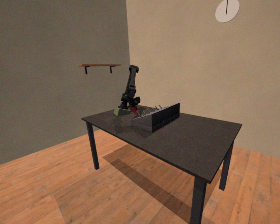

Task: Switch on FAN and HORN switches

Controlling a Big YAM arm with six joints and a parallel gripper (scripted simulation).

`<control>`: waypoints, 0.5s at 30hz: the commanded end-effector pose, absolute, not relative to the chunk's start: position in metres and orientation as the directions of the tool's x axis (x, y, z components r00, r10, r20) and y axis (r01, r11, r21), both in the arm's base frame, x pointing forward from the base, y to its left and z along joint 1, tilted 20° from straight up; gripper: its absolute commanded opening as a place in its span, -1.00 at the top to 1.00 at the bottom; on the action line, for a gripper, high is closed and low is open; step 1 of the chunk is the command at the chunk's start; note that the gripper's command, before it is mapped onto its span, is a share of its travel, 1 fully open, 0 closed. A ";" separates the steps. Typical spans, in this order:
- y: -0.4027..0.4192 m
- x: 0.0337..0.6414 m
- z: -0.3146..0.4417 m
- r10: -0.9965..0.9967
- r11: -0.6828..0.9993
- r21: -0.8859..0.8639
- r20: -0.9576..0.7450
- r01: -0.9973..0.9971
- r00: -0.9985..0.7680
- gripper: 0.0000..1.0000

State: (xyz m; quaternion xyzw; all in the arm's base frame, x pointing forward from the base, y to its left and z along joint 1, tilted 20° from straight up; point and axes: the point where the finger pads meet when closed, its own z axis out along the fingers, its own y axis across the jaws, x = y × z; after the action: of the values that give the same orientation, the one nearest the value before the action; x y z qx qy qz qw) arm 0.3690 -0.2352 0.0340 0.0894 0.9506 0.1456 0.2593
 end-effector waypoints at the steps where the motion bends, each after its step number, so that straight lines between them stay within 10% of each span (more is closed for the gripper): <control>1: -0.244 0.378 0.045 0.236 0.951 0.296 -0.502 0.091 -0.832 1.00; 15: -0.252 0.391 0.055 0.221 0.957 0.280 -0.522 0.080 -0.824 1.00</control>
State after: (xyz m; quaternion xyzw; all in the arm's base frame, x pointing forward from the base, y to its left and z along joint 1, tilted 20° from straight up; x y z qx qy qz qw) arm 0.3690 -0.2351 0.0340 0.0901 0.9505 0.1459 0.2591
